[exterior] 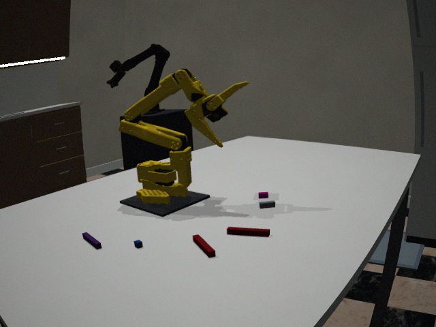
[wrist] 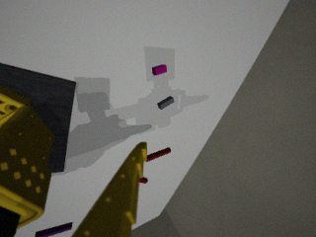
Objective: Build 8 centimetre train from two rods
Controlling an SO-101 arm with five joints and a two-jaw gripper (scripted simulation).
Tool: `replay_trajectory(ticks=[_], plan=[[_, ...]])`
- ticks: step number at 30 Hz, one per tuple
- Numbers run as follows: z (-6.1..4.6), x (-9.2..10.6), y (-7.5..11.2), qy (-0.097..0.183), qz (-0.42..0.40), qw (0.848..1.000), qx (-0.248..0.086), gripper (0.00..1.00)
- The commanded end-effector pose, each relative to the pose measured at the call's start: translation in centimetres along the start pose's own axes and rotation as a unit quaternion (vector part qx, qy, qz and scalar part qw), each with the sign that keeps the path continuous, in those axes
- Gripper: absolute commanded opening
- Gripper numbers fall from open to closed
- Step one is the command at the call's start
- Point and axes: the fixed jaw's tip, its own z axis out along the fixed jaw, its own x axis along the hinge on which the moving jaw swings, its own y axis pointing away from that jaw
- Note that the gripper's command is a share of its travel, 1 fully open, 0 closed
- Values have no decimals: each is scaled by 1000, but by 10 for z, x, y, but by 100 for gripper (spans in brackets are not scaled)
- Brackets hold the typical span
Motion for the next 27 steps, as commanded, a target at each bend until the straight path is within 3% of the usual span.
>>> replay_trajectory(ticks=[1,8,14,18,20,27], plan=[[2,1,4,2,9,1000,-10,100],[1,4,4,8,20,1000,-10,100],[1,22,5,44,90,995,-8,100],[-2,40,9,83,163,983,-6,100],[-2,40,9,83,163,983,-6,100],[-9,68,20,142,276,951,-2,100]])
